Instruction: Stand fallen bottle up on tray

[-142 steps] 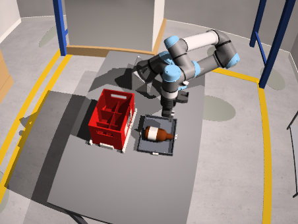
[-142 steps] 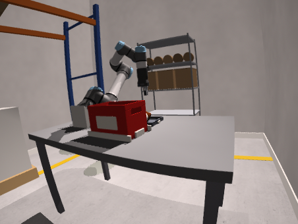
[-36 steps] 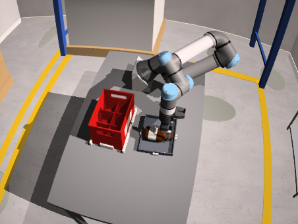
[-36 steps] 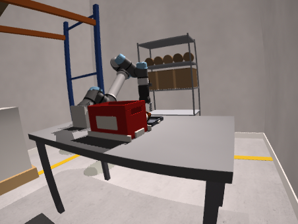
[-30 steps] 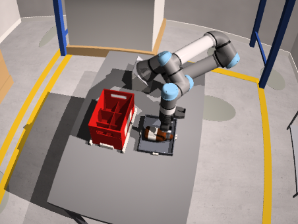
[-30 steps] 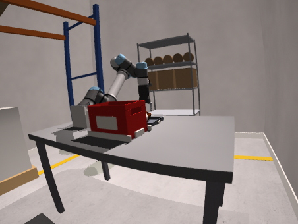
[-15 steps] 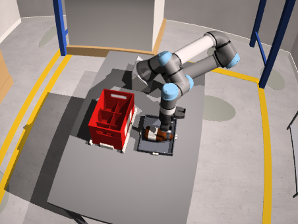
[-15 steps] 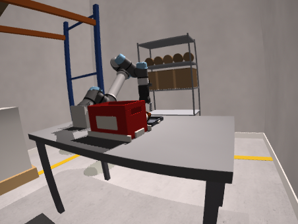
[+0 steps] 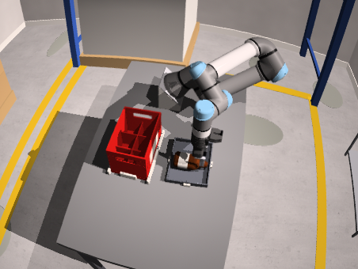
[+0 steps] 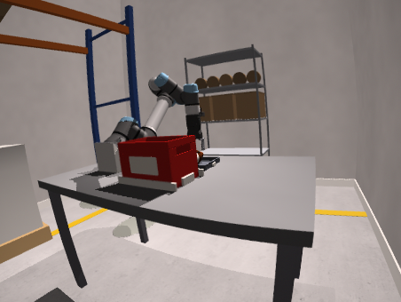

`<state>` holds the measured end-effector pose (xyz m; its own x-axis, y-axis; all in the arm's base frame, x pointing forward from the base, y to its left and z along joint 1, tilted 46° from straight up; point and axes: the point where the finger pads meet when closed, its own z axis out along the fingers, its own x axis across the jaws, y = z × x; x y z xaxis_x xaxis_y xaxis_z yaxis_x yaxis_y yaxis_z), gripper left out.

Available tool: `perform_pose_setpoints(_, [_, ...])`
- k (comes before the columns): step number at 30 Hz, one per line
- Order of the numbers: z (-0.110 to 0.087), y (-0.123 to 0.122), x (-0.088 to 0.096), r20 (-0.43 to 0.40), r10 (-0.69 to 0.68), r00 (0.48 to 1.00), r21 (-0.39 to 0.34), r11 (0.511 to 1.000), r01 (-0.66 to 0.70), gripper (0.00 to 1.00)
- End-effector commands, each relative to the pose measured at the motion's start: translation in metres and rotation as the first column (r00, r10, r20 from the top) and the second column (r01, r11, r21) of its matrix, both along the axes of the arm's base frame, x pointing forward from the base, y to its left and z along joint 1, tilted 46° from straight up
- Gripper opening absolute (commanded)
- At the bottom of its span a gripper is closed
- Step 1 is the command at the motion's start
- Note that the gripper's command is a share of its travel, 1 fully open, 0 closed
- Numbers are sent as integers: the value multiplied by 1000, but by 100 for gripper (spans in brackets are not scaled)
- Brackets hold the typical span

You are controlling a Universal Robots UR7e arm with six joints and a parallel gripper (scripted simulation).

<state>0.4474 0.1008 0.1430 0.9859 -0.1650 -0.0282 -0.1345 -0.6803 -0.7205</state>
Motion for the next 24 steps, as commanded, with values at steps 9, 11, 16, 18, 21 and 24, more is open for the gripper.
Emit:
perform_pose_setpoints(9, [-4,5,-1,-5,1,1000,4,1000,-1,100])
perform_pose_setpoints(11, [-5,6,-1,-5,1,1000,4,1000,-1,100])
perform_pose_setpoints(16, [-7,7,0,-5,1,1000,4,1000,-1,100])
perform_pose_setpoints(18, [-9,9,0,-5,1,1000,4,1000,-1,100])
perform_pose_setpoints(21, [-11,11,0,-5,1,1000,4,1000,-1,100])
perform_pose_setpoints(24, [-13,14,0,-5,1,1000,4,1000,-1,100])
